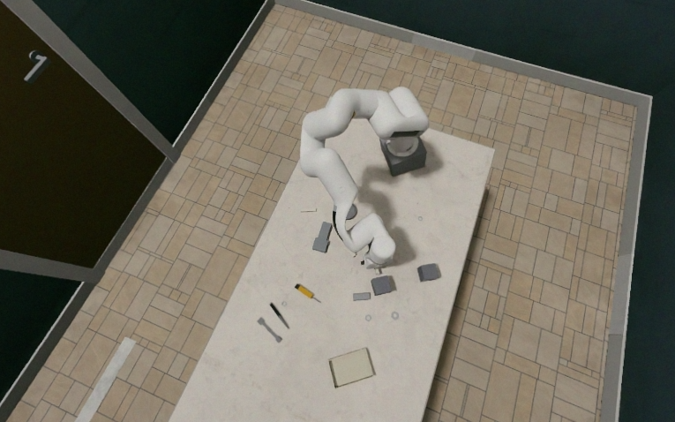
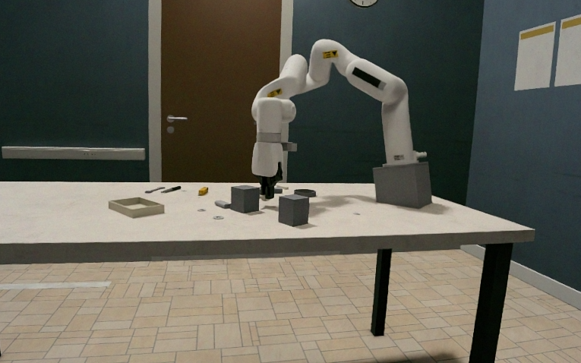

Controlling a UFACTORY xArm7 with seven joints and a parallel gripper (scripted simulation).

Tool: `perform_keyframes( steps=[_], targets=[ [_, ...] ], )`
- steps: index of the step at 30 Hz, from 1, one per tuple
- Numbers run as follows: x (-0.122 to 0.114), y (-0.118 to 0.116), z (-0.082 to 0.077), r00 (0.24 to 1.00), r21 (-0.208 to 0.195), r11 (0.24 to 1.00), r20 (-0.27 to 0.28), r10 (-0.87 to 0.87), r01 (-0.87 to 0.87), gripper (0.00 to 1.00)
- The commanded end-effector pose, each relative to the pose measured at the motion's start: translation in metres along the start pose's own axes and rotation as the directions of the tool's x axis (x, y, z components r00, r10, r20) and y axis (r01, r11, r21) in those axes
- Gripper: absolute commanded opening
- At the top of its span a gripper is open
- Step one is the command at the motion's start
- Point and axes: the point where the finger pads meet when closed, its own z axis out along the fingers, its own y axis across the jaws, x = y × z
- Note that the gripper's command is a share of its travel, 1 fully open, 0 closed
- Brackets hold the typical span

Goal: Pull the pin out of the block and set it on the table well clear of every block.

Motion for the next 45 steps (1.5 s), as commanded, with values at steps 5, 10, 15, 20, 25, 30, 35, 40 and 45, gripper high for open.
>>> perform_keyframes(
  steps=[5,10,15,20,25,30,35,40,45],
  targets=[
    [0.005,0.000,-0.001,1.000,0.002,1.000,0.004,-0.001,0.001,0.00],
    [0.007,0.000,-0.001,1.000,0.002,1.000,0.004,-0.001,0.001,0.00],
    [0.006,0.000,-0.001,1.000,0.002,1.000,0.004,-0.001,0.001,0.00],
    [0.005,0.000,-0.001,1.000,0.001,1.000,0.004,-0.001,0.001,0.00],
    [0.005,0.000,-0.001,1.000,0.001,1.000,0.004,-0.001,0.001,0.00],
    [0.008,0.000,0.000,1.000,0.001,1.000,0.004,-0.001,0.001,0.00],
    [0.013,0.000,0.000,1.000,0.002,1.000,0.004,-0.001,0.001,0.00],
    [0.013,0.000,0.000,1.000,0.002,1.000,0.004,-0.001,0.001,0.00],
    [0.012,0.000,0.000,1.000,0.001,1.000,0.004,-0.001,0.001,0.00]
  ],
)
